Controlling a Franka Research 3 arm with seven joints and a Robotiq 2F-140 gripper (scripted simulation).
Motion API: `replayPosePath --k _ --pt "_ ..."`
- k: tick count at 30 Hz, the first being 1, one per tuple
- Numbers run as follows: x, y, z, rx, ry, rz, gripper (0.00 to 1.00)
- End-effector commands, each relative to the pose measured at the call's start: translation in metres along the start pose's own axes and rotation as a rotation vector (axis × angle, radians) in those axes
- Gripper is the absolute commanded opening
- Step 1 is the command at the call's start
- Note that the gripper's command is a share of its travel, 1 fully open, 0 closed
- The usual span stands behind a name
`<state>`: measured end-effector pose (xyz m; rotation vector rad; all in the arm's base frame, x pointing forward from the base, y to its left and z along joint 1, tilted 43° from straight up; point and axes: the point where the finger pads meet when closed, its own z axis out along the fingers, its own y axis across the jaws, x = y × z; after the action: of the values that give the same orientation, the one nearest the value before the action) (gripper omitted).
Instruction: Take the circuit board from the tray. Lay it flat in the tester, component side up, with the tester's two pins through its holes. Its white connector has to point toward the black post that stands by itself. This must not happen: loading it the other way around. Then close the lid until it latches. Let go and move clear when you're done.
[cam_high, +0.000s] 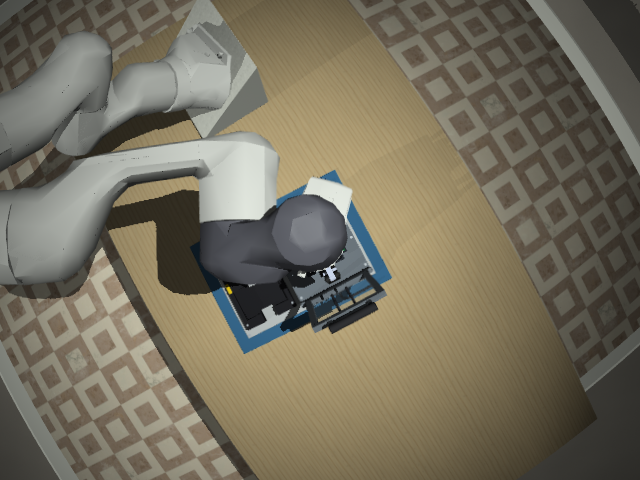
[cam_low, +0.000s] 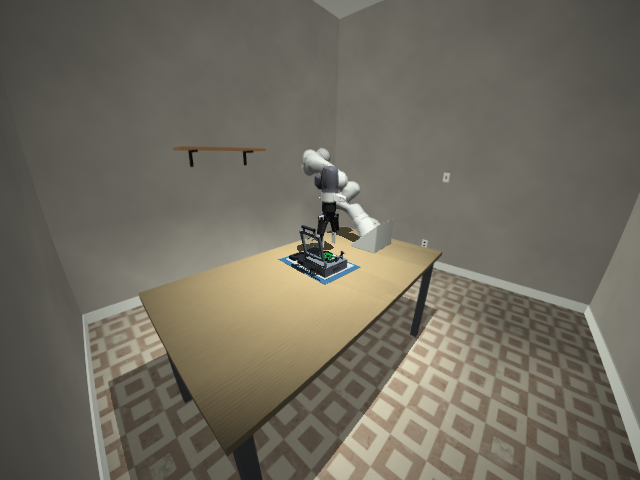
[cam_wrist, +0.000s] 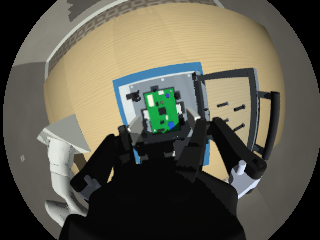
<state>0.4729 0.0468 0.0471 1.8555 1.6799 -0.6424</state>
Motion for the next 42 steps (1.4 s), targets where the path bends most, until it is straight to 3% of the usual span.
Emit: replayPosePath --k 1,8,10,23,42 --pt "-0.004 -0.004 -0.024 0.012 -0.014 -0.019 0.58" --pt "-0.003 -0.003 -0.069 0.012 -0.014 -0.019 0.58" --pt "-0.003 -0.003 -0.069 0.012 -0.014 -0.019 0.58" --pt "-0.002 -0.002 -0.130 0.012 -0.014 -0.019 0.58" --pt "-0.002 -0.002 -0.163 0.012 -0.014 -0.019 0.58"
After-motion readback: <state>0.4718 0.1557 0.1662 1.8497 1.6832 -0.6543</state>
